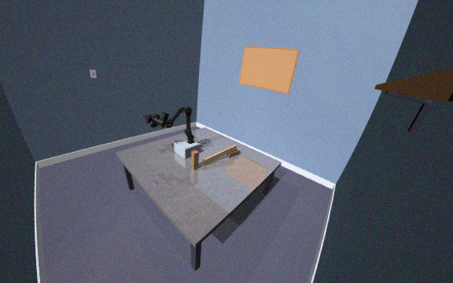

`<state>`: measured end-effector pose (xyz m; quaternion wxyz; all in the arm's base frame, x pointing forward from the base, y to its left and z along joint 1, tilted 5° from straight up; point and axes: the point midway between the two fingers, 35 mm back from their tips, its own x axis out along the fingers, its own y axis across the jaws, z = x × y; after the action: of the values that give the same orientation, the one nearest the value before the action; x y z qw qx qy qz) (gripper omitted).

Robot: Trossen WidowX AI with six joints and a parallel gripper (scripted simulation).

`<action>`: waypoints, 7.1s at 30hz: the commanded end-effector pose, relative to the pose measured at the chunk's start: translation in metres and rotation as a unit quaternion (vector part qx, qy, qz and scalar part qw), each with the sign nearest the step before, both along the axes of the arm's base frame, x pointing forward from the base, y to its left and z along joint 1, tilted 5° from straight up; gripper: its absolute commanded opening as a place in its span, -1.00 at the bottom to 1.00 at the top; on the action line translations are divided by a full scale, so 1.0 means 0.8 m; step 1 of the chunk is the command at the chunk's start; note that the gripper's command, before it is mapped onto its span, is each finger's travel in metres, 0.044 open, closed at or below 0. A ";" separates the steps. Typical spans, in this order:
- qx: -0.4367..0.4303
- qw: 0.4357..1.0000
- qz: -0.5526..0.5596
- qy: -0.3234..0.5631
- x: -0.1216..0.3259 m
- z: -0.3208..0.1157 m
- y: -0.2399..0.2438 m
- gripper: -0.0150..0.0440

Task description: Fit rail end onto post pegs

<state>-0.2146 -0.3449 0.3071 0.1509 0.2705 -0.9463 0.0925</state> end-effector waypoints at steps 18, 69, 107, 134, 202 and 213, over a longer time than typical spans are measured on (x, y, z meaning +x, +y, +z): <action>0.420 0.855 0.148 0.264 0.199 -0.073 -0.126 1.00; -0.365 -0.488 -0.111 0.785 0.740 -0.341 0.293 1.00; -0.711 -0.512 -0.248 0.413 0.677 -0.407 0.447 1.00; -0.711 -0.512 -0.248 0.413 0.671 -0.463 0.448 1.00; -0.711 -0.512 -0.248 0.413 0.676 -0.446 0.446 -0.49; -0.711 -0.512 -0.248 0.413 0.677 -0.439 0.445 -0.49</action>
<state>0.3228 0.0108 -0.0491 -0.5247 0.4392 -0.5510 -0.4777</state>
